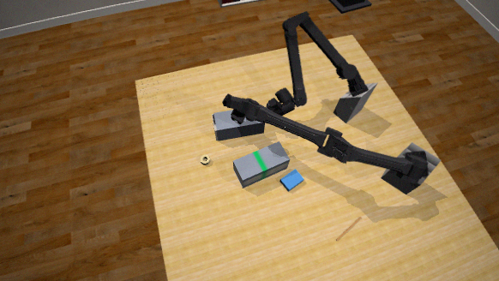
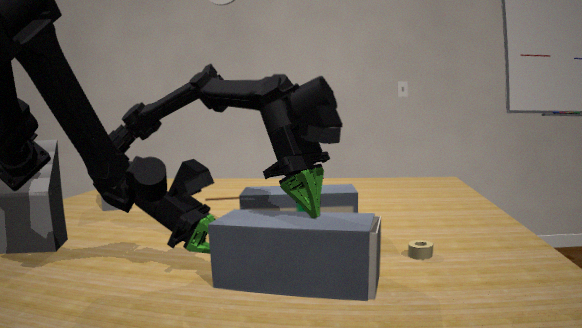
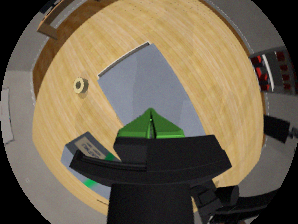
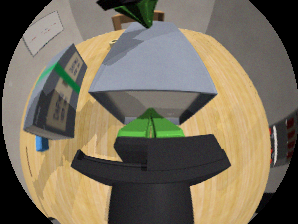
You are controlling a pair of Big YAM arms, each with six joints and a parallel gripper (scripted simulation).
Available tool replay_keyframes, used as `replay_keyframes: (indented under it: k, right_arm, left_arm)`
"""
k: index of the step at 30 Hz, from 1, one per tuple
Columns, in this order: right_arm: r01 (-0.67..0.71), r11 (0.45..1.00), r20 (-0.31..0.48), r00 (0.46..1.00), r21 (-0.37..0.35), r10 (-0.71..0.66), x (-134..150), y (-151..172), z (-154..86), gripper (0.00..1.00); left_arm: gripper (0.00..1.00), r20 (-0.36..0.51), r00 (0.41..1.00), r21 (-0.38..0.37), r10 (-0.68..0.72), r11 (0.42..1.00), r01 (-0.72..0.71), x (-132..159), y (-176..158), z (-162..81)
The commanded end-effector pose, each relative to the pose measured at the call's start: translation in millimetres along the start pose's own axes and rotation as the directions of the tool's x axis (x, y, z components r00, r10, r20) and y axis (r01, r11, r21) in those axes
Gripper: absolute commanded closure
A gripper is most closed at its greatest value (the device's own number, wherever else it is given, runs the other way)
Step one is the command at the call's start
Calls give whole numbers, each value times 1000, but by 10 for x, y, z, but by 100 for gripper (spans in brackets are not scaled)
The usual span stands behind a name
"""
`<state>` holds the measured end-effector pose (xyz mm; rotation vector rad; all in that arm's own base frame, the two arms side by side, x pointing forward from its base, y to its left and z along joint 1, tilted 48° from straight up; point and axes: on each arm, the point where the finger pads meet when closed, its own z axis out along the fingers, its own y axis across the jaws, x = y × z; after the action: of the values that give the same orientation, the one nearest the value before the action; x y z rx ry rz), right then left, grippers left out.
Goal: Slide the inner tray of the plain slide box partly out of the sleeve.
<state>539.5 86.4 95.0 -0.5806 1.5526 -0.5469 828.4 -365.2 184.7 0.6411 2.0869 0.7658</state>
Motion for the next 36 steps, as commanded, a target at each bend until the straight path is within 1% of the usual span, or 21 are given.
replay_keyframes:
  k: [1, 5, 6, 12, 13, 15, 16, 18, 28, 29, 32, 33, 34, 35, 36]
  right_arm:
    - [-18, 1000, 56, 998, 15, 17, -319, -57, 149, 100]
    - [-18, 1000, 55, 998, 14, 17, -344, -63, 175, 100]
    - [-21, 1000, 62, 998, 18, 20, -259, 15, 184, 100]
    - [-25, 999, 76, 997, 26, 23, -279, 9, 211, 100]
    - [-32, 999, 98, 995, 44, 28, -413, -106, 204, 100]
    - [-32, 999, 98, 995, 44, 28, -413, -106, 204, 100]
    - [-23, 999, 77, 997, 31, 20, -354, -73, 221, 100]
    - [-25, 999, 79, 997, 29, 23, -402, -85, 235, 100]
    - [-24, 999, 78, 997, 27, 22, -432, -90, 283, 100]
    - [-34, 998, 104, 994, 49, 29, -492, -146, 269, 100]
    - [-35, 998, 106, 994, 50, 30, -499, -151, 271, 100]
    - [-23, 999, 72, 997, 36, 20, -223, -24, 198, 100]
    - [-35, 998, 107, 994, 50, 29, -463, -134, 187, 100]
    - [-35, 998, 106, 994, 51, 30, -464, -138, 162, 100]
    - [-32, 998, 95, 995, 48, 28, -410, -118, 88, 100]
  left_arm:
    - [100, -97, 995, -15, 27, 999, -29, 434, -37, 505]
    - [100, -97, 995, -15, 27, 999, -29, 434, -37, 505]
    - [100, -97, 995, -15, 27, 999, -29, 434, -37, 505]
    - [100, -97, 995, -15, 27, 999, -29, 434, -37, 505]
    - [100, -97, 995, -15, 27, 999, -29, 434, -37, 505]
    - [100, -97, 995, -15, 27, 999, -29, 434, -37, 505]
    - [100, -97, 995, -15, 27, 999, -29, 434, -37, 505]
    - [100, -97, 995, -15, 27, 999, -29, 434, -37, 505]
    - [100, -97, 995, -15, 27, 999, -29, 434, -37, 505]
    - [100, -97, 995, -15, 27, 999, -29, 434, -37, 505]
    - [100, -98, 995, -14, 26, 1000, -28, 434, -35, 505]
    - [100, -99, 995, -13, 28, 999, -30, 427, -31, 511]
    - [100, -99, 995, -13, 28, 999, -30, 421, -27, 511]
    - [100, -99, 995, -13, 28, 999, -30, 415, -24, 514]
    - [100, -99, 995, -13, 28, 999, -29, 411, -22, 516]
